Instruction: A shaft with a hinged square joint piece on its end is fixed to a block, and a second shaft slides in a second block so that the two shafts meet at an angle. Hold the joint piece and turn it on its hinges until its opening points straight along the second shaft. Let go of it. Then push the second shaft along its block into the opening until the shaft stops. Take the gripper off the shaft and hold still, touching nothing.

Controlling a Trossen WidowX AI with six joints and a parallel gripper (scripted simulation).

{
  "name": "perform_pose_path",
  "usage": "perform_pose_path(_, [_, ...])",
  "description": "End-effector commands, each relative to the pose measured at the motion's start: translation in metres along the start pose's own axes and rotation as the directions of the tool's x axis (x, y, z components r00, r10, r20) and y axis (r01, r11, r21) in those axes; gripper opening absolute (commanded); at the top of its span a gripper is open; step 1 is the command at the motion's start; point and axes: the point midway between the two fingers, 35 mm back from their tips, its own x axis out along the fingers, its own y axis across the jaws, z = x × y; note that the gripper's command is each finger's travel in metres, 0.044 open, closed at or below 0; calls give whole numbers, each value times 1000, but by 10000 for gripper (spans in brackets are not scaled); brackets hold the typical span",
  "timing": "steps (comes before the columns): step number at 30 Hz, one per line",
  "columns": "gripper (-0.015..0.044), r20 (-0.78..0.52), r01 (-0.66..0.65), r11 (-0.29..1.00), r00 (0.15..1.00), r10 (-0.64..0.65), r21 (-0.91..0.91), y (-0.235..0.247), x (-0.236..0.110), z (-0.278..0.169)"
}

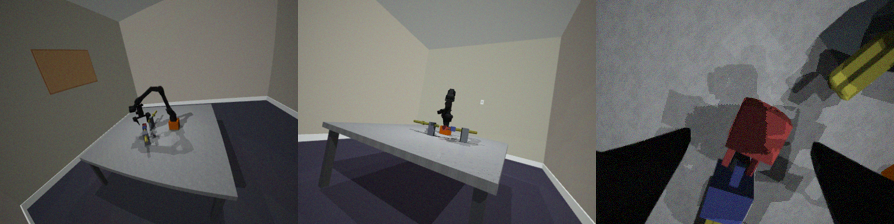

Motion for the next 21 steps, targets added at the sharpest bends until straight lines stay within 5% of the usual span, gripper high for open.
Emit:
perform_pose_path(1, [440, -1, -6, 992, 1000, 6, -128, 2, -16, 0])
perform_pose_path(21, [440, -5, -9, 686, 1000, 7, -728, -7, -99, -3])
